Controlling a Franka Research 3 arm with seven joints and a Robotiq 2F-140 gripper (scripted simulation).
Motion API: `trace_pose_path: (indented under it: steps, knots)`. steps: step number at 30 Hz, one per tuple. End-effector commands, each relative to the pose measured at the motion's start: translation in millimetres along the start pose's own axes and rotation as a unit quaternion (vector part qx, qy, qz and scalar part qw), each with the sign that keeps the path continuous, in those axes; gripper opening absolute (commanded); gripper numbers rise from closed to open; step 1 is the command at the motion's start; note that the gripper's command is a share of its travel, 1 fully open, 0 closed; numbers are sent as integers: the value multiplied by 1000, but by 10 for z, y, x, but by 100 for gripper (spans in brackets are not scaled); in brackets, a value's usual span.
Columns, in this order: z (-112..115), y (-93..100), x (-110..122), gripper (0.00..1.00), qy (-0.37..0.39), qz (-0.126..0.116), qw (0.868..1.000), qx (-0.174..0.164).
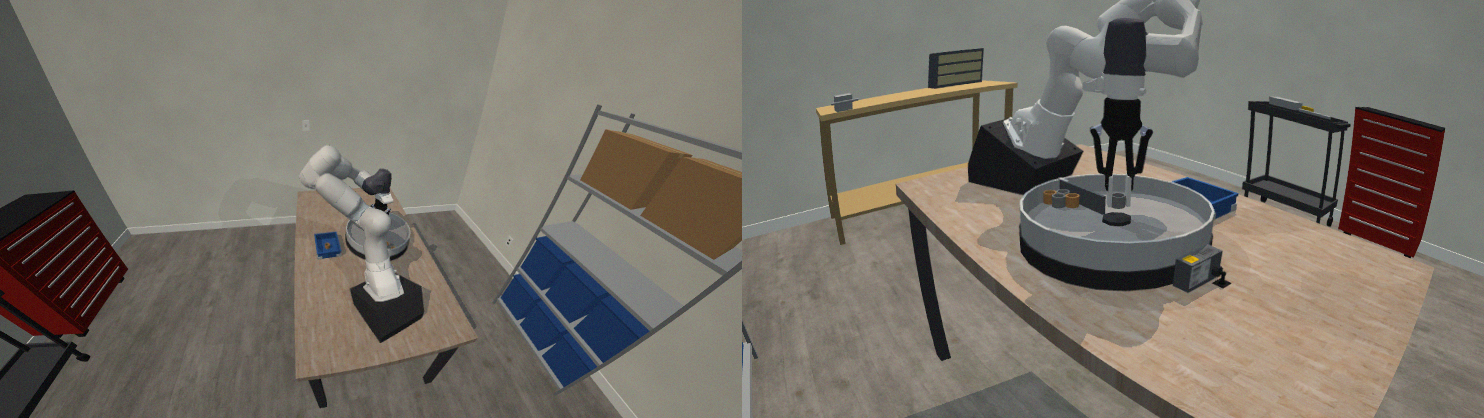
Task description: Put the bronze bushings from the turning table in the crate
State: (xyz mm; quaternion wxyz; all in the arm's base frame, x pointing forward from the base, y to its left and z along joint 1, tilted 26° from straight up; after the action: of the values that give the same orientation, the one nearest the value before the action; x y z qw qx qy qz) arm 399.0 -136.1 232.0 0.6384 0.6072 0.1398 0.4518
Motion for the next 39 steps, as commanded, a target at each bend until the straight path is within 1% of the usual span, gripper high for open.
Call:
trace_pose_path:
  steps: [1,13,39]
  knots:
    - [41,-54,-14,0,3,-1,1000,-7]
    - [43,-160,-16,0,3,-1,1000,-7]
    - [43,-164,-16,0,3,-1,1000,-7]
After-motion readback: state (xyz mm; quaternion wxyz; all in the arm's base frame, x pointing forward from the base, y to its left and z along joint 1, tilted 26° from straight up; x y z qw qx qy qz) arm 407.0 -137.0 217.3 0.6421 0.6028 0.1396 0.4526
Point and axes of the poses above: the point where the finger pads meet when closed, its own y axis back along the fingers, its own x axis across the jaws, z = x × y, the point moved 6 cm from there along y, back along the fingers, and after that the axes turned 4 degrees about -y, right-handed, at the moved point
